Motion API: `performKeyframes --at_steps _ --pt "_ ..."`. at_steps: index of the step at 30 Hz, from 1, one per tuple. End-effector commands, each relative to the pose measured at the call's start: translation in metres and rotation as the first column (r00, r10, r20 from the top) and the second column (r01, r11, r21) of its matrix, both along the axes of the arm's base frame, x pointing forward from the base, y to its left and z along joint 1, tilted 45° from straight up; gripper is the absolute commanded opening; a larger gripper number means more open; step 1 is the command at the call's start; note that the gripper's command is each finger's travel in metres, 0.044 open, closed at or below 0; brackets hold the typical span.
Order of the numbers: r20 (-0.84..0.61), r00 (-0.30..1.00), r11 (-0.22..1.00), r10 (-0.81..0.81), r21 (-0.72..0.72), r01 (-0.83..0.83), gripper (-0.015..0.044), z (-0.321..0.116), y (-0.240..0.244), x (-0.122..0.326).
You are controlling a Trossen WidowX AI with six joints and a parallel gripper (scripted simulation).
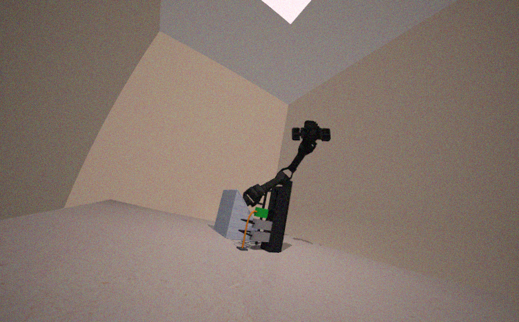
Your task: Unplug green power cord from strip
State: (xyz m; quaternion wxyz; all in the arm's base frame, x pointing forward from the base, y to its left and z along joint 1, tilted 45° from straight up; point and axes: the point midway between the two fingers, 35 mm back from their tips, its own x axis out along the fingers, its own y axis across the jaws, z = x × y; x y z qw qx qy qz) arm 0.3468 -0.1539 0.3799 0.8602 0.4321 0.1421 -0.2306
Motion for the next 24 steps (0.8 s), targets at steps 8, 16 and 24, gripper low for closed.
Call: performKeyframes --at_steps 8,16,24 --pt "-0.428 0.876 0.930 0.221 0.363 -0.058 0.0160 -0.189 0.012 0.025" --pt "-0.589 0.667 0.749 0.457 0.659 0.069 0.0160 -0.312 0.051 -0.007" --pt "-0.578 0.468 0.473 0.668 0.816 0.332 0.0160 -0.390 0.102 -0.065"
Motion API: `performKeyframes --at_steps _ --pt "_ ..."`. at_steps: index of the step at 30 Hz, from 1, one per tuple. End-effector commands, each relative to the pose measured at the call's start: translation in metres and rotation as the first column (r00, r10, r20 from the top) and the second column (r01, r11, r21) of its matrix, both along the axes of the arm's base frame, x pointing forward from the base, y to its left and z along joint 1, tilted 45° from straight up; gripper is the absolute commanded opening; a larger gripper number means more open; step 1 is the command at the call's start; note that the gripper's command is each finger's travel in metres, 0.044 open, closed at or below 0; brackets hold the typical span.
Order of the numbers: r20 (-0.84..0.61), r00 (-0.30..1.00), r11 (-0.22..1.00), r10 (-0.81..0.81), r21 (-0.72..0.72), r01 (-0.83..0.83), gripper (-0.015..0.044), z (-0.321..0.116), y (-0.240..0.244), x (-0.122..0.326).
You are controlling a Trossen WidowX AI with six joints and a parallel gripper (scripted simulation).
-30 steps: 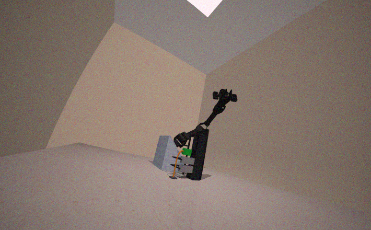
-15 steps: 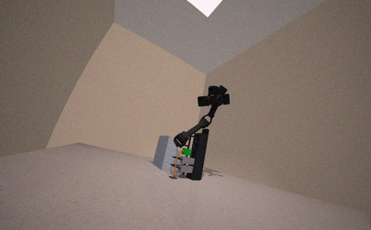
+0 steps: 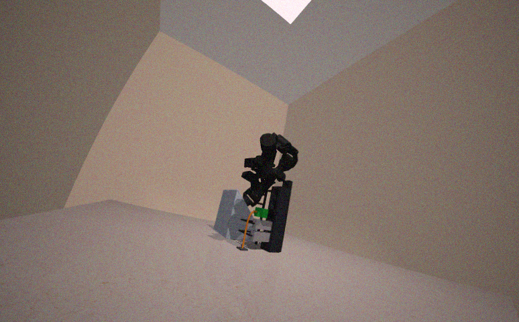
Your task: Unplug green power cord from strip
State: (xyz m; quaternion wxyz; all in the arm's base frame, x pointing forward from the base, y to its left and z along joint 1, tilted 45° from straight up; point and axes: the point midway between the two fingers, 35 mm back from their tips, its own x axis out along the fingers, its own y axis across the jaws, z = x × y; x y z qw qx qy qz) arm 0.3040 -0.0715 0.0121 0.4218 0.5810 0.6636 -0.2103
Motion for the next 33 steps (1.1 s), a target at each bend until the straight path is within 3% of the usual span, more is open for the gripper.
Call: performKeyframes --at_steps 1,33 --pt "-0.129 0.992 0.990 -0.002 0.140 0.021 0.0160 -0.024 0.021 -0.024" --pt "-0.130 0.991 0.990 -0.002 0.142 0.021 0.0160 0.002 0.047 -0.032"
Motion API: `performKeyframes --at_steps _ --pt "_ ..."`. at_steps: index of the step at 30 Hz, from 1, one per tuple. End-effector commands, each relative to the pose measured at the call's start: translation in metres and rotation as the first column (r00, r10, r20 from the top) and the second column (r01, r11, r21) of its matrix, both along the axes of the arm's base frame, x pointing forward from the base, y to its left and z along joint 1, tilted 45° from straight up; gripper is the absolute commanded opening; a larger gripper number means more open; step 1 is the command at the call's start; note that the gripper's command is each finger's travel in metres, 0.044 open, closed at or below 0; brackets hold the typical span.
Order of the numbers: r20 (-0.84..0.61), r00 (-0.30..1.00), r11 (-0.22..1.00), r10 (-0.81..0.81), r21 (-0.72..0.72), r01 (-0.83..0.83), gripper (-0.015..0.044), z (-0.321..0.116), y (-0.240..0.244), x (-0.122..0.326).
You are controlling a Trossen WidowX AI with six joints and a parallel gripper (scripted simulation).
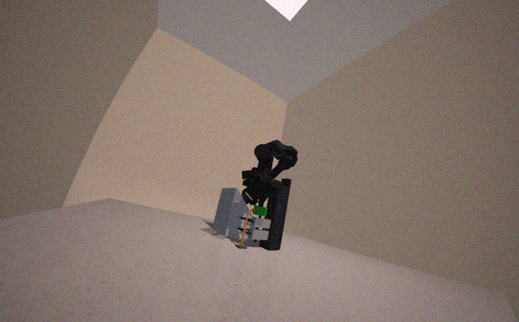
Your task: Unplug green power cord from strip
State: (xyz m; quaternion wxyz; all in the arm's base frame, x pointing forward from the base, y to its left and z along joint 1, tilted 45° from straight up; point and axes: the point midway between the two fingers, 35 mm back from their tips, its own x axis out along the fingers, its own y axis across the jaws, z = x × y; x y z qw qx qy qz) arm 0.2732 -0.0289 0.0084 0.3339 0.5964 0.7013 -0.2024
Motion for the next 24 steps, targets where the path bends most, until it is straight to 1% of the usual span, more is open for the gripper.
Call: performKeyframes --at_steps 1,17,21,24 --pt "0.002 1.000 1.000 -0.005 0.001 0.005 0.0160 0.0070 0.0050 -0.0018" --pt "0.002 1.000 1.000 -0.005 0.002 0.005 0.0160 -0.0007 0.0143 -0.0028" --pt "0.001 1.000 1.000 0.000 0.000 0.000 0.0055 0.0008 0.0118 -0.0029" --pt "0.001 1.000 1.000 0.000 0.000 0.000 0.0035 0.0008 0.0118 -0.0029"
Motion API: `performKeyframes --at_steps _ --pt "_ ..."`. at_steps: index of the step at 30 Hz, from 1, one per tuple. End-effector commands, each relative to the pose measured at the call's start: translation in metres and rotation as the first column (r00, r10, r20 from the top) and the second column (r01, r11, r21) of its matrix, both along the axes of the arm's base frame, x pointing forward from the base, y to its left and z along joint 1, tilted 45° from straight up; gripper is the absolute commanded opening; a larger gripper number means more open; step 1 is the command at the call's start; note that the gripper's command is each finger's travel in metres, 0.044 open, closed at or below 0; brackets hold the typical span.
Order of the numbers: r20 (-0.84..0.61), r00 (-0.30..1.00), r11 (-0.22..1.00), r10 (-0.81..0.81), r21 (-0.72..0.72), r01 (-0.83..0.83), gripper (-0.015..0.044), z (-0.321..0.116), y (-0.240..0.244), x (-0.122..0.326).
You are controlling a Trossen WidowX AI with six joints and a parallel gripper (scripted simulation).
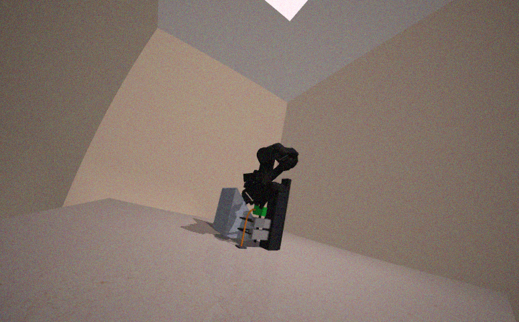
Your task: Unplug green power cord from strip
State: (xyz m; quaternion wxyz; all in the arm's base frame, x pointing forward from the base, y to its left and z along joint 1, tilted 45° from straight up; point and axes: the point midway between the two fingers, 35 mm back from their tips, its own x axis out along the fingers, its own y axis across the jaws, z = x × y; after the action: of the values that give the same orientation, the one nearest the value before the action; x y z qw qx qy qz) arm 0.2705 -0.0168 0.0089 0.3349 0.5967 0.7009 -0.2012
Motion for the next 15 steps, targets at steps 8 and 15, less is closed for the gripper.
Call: performKeyframes --at_steps 8,15 --pt "-0.002 1.000 1.000 0.000 -0.001 0.000 0.0000 -0.0007 -0.0014 0.0003" --pt "-0.001 1.000 1.000 -0.001 -0.002 0.001 0.0000 -0.0071 -0.0084 0.0038"
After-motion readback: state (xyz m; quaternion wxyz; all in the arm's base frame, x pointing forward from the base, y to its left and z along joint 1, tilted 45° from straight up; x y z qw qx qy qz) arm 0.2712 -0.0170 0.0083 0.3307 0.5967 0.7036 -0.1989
